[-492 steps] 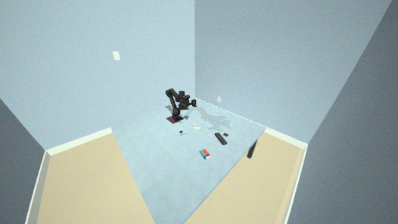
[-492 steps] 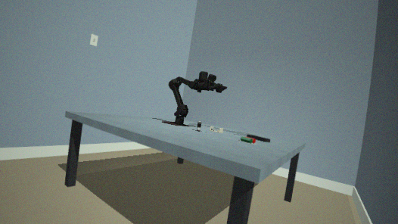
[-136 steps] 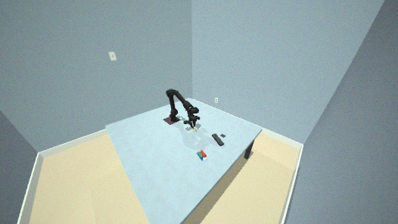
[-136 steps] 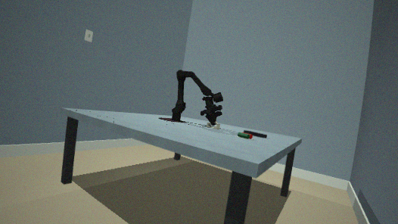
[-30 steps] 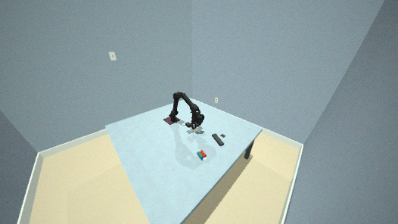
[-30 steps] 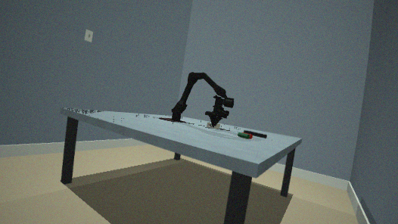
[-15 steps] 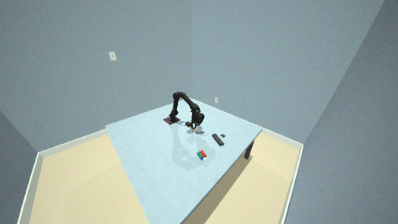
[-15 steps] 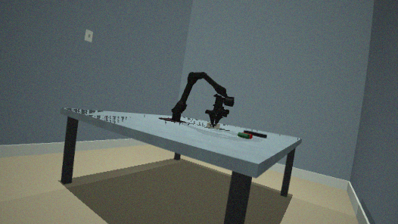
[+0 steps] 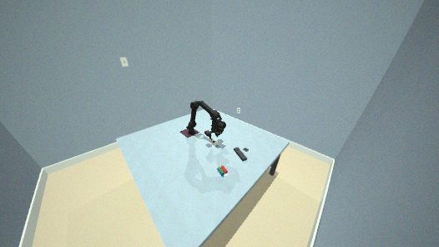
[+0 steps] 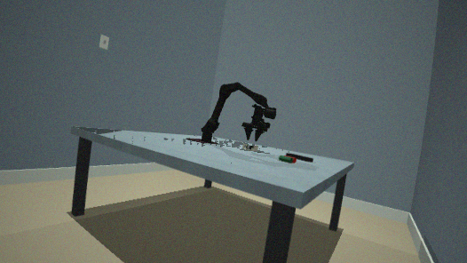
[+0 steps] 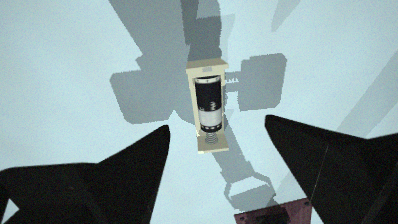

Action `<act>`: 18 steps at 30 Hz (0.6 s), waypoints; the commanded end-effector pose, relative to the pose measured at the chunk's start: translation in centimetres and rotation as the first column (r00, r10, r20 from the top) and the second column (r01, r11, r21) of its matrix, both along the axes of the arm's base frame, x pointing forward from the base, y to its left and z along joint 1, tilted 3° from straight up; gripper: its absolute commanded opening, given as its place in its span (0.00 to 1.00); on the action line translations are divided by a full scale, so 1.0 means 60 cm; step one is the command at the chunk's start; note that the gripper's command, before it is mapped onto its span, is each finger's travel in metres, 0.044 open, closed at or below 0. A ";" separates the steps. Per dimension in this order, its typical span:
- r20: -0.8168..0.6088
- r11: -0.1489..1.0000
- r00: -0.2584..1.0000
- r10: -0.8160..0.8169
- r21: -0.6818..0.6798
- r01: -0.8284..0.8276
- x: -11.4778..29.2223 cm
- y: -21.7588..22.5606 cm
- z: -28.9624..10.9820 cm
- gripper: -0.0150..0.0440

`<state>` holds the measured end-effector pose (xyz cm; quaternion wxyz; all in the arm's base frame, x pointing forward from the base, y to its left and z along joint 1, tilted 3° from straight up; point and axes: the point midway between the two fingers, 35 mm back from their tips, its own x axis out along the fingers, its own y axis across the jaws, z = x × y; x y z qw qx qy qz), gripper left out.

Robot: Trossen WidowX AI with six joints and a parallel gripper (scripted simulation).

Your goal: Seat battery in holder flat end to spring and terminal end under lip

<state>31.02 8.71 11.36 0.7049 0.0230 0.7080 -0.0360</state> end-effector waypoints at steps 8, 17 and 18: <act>0.027 1.000 1.000 -0.001 0.008 0.001 -0.005 -0.001 0.062 1.00; 0.027 1.000 1.000 -0.001 0.008 0.001 -0.005 -0.001 0.062 1.00; 0.027 1.000 1.000 -0.001 0.008 0.001 -0.005 -0.001 0.062 1.00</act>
